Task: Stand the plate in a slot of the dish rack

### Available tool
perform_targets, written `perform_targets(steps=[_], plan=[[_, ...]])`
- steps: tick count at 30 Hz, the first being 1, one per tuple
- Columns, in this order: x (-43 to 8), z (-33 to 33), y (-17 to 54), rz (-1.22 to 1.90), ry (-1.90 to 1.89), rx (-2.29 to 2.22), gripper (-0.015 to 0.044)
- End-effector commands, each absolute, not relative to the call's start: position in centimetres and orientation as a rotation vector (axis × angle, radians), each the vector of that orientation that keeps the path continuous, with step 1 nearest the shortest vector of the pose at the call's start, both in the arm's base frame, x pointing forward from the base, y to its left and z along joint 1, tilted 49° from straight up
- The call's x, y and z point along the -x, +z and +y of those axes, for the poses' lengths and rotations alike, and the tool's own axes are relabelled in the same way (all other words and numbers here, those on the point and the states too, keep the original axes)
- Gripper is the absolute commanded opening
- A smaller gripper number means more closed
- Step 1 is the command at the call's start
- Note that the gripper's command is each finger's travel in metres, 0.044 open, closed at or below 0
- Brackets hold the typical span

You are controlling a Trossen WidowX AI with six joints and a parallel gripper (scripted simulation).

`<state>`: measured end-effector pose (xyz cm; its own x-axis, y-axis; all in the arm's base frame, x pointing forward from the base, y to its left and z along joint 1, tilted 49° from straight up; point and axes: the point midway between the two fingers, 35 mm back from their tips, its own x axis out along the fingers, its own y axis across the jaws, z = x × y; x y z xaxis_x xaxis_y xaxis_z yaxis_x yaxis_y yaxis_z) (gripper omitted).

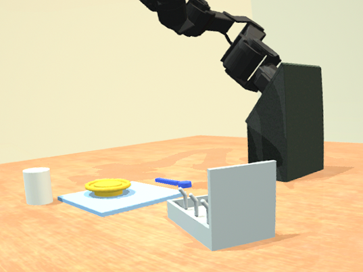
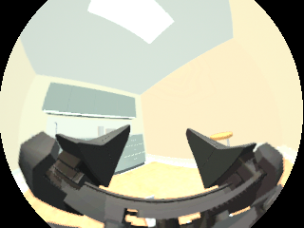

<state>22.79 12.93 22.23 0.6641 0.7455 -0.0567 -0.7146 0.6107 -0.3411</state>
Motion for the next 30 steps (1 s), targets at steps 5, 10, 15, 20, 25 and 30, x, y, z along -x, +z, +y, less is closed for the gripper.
perform_targets(steps=[5, 10, 15, 20, 25, 30], plan=[[-24.5, 12.1, 21.5, 0.003, 0.775, 0.32, 0.04], [-26.7, 10.7, 20.3, 0.14, 0.673, 0.283, 0.04], [-28.6, 9.1, 18.8, 0.276, 0.565, 0.253, 0.04], [-30.2, 7.3, 17.2, 0.409, 0.455, 0.232, 0.04], [-31.5, 5.5, 15.5, 0.542, 0.341, 0.221, 0.04], [-32.3, 3.5, 13.7, 0.67, 0.225, 0.22, 0.04]])
